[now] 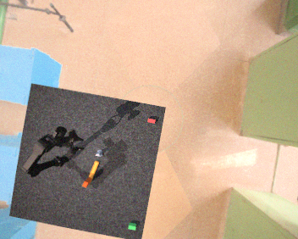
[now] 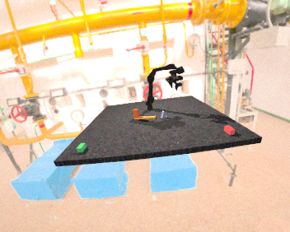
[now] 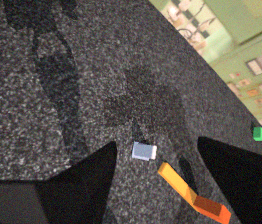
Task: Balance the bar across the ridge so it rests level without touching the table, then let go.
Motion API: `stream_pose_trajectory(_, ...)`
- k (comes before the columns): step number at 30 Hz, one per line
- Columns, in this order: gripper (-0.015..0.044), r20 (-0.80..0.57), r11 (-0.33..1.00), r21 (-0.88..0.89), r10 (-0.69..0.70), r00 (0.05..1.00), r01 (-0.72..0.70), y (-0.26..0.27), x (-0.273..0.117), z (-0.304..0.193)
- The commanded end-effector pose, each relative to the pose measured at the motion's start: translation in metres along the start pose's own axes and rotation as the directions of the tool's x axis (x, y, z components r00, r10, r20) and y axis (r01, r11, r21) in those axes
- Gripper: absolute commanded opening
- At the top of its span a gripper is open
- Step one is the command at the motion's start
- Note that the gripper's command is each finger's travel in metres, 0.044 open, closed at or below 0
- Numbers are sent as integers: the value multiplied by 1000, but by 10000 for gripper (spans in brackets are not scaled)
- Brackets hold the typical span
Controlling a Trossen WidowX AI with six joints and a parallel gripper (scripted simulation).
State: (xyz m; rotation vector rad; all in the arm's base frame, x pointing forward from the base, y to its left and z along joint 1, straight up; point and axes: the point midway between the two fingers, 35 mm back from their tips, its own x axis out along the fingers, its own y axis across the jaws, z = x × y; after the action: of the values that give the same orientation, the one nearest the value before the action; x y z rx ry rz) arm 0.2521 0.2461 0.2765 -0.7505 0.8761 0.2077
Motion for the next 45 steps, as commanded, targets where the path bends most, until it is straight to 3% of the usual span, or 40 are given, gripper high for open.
stream_pose_trajectory(1,315,-42,999,-45,9,999,-11,-14,11,-6)
stream_pose_trajectory(18,315,-215,976,-199,48,975,-92,-68,56,-35)
stream_pose_trajectory(45,315,-407,864,-352,205,890,-360,-140,104,-106)
